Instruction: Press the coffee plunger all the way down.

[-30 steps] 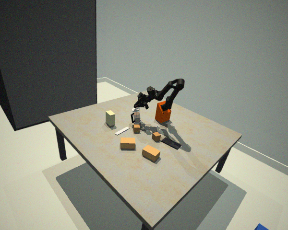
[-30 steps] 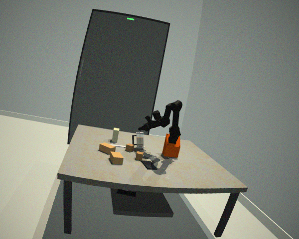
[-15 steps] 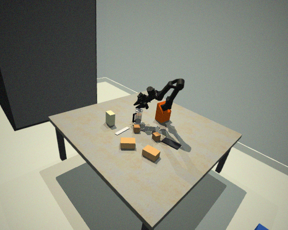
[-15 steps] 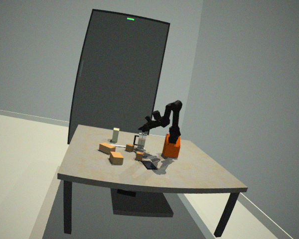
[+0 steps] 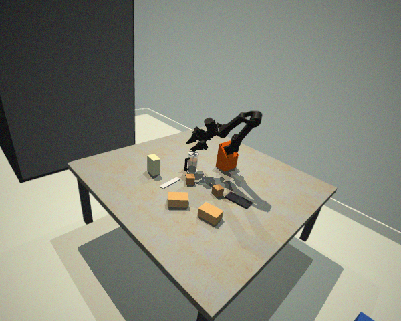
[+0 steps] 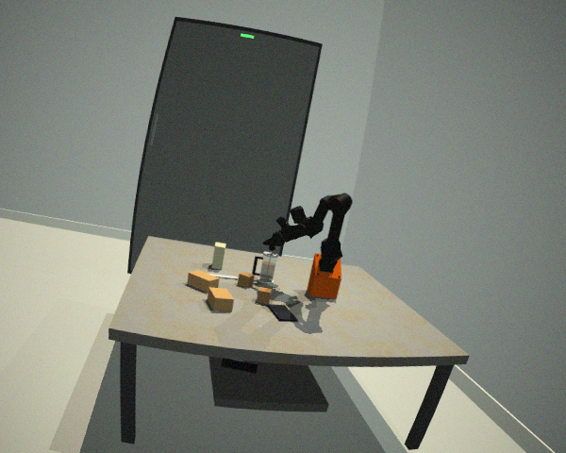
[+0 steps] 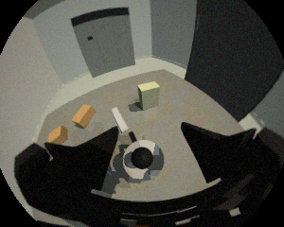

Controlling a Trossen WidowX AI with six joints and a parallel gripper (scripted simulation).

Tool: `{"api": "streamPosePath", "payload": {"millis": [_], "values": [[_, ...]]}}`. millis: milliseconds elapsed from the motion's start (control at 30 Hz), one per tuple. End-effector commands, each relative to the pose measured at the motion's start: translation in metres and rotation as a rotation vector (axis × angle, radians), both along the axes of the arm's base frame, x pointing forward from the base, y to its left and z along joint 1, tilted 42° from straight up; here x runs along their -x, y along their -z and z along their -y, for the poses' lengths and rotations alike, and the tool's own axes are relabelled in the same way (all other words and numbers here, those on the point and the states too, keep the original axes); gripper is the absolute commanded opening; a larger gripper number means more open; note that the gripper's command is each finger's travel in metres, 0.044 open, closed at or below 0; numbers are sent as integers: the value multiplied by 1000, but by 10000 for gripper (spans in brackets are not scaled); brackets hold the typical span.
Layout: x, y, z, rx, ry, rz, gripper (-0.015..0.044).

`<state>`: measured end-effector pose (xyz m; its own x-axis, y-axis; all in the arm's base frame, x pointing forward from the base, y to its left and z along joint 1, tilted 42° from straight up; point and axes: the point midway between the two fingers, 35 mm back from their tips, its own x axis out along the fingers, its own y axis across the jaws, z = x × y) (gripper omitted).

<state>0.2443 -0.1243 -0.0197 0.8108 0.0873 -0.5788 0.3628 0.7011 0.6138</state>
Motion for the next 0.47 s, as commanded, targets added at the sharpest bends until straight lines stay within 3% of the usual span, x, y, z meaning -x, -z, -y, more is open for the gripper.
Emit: {"api": "streamPosePath", "payload": {"millis": [0, 167, 433], "values": [[6, -28, 18, 15, -4, 12, 440], [24, -62, 26, 5, -3, 16, 440], [25, -63, 26, 5, -3, 16, 440]]}}
